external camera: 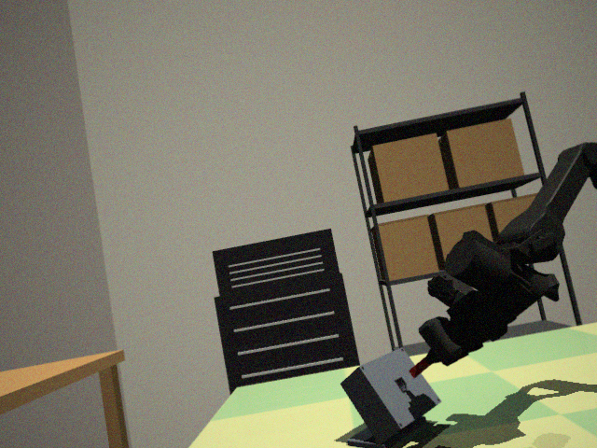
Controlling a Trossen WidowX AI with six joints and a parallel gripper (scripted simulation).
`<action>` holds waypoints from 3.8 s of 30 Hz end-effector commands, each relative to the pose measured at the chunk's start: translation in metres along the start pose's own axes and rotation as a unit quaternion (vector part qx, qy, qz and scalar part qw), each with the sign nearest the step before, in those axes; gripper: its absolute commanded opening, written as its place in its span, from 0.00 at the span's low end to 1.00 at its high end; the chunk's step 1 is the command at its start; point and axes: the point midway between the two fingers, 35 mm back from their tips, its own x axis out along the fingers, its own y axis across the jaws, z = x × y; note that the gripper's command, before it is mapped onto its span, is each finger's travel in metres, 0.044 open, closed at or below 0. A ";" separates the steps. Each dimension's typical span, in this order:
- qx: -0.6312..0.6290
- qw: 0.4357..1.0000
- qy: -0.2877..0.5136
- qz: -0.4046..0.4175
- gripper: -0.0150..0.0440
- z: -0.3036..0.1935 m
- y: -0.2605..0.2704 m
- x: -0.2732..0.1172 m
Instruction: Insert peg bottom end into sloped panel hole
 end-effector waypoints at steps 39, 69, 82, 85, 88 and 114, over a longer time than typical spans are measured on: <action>-0.002 1.000 -0.005 -0.001 0.25 0.000 -0.001 0.023; -0.002 1.000 -0.005 -0.001 0.25 -0.004 -0.002 0.037; -0.002 1.000 -0.006 -0.001 0.25 -0.004 -0.002 0.046; -0.002 1.000 -0.006 -0.001 0.25 -0.004 -0.002 0.048; -0.002 1.000 -0.006 -0.001 0.25 -0.004 -0.002 0.050; -0.001 1.000 -0.006 -0.003 0.30 -0.003 -0.002 0.057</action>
